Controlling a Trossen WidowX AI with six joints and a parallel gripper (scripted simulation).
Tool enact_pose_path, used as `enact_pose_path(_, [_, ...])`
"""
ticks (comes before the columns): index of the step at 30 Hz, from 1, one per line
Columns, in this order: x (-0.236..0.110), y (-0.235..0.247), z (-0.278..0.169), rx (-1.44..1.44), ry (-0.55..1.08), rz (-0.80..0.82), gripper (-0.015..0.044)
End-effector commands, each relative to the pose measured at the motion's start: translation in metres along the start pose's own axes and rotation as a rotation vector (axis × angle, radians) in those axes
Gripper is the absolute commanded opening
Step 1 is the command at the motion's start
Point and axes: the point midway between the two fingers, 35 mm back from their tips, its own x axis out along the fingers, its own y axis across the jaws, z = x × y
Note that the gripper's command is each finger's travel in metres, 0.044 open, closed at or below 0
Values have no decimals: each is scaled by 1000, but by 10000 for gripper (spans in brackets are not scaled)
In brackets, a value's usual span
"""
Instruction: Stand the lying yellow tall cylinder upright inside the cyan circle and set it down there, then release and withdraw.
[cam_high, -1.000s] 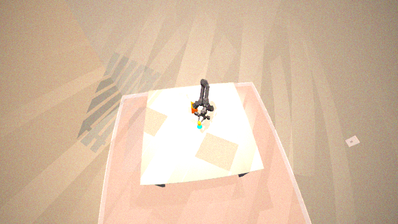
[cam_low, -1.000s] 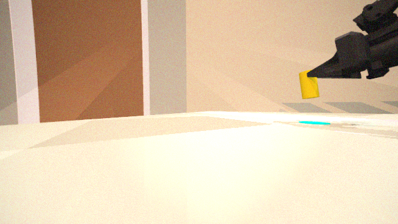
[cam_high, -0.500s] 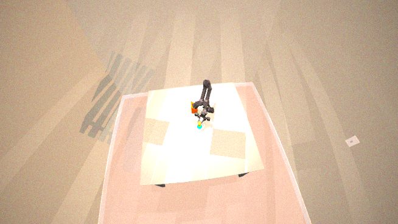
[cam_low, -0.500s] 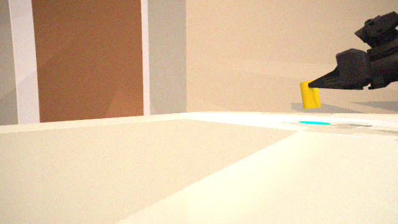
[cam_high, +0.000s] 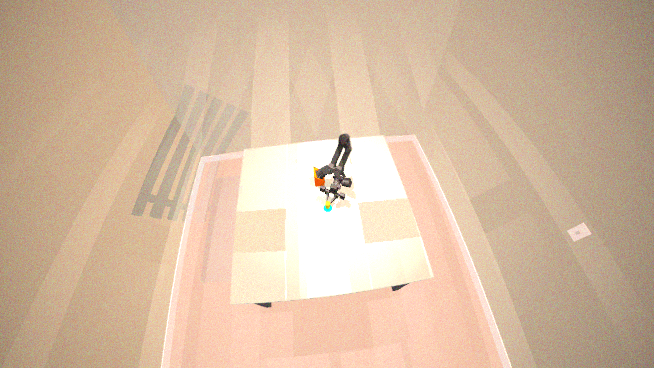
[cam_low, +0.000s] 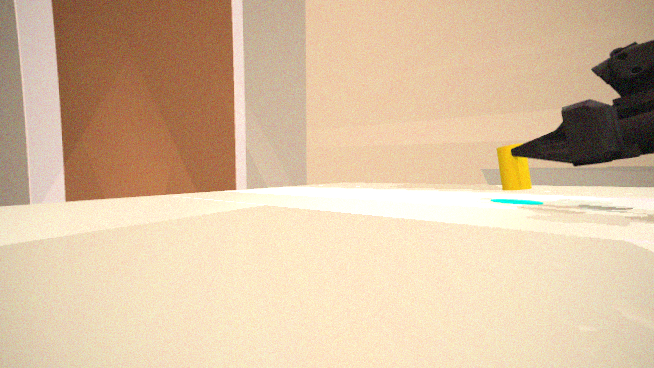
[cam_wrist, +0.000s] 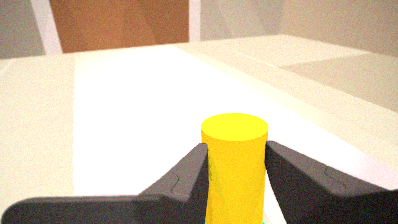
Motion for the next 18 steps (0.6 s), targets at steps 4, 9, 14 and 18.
enact_pose_path(4, [1, 1, -7, 1, 1, -2, 105])
enact_pose_path(9, [2, 2, -12, 1, 3, -1, 105])
enact_pose_path(14, [2, 2, -12, 1, 3, -1, 105])
enact_pose_path(18, [2, 2, -12, 1, 3, -1, 105])
